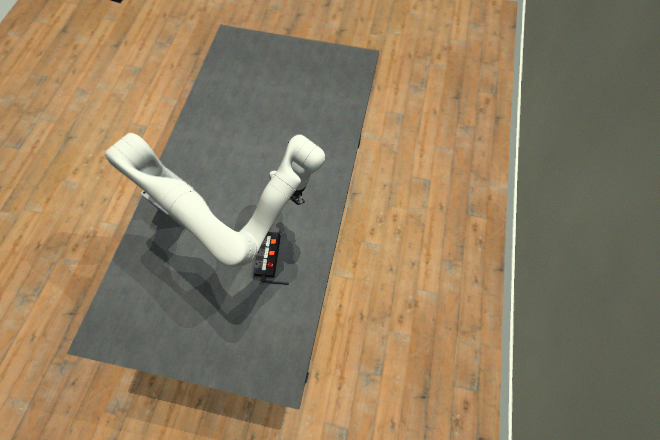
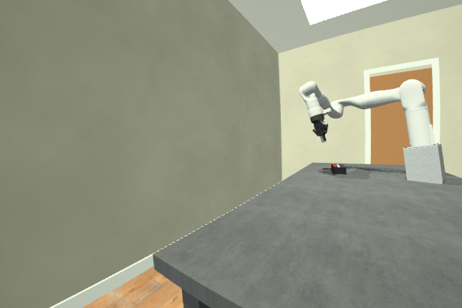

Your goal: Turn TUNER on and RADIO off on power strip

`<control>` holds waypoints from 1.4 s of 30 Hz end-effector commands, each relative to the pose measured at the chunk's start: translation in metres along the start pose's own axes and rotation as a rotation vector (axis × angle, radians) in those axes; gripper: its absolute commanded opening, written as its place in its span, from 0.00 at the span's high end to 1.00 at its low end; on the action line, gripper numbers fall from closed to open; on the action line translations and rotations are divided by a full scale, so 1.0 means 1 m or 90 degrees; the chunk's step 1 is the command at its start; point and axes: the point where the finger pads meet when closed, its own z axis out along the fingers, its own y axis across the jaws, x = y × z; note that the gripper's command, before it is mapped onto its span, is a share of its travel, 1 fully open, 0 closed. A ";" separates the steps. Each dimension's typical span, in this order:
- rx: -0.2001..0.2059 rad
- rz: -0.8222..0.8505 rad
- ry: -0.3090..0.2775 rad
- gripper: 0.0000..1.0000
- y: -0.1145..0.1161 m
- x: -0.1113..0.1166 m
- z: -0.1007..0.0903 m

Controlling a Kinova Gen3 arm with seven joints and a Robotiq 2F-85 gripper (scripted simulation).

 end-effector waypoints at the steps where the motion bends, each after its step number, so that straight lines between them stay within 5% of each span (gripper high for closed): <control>1: 0.006 0.043 0.002 1.00 -0.009 0.011 -0.008; 42: 0.014 0.218 -0.014 1.00 -0.041 0.042 -0.035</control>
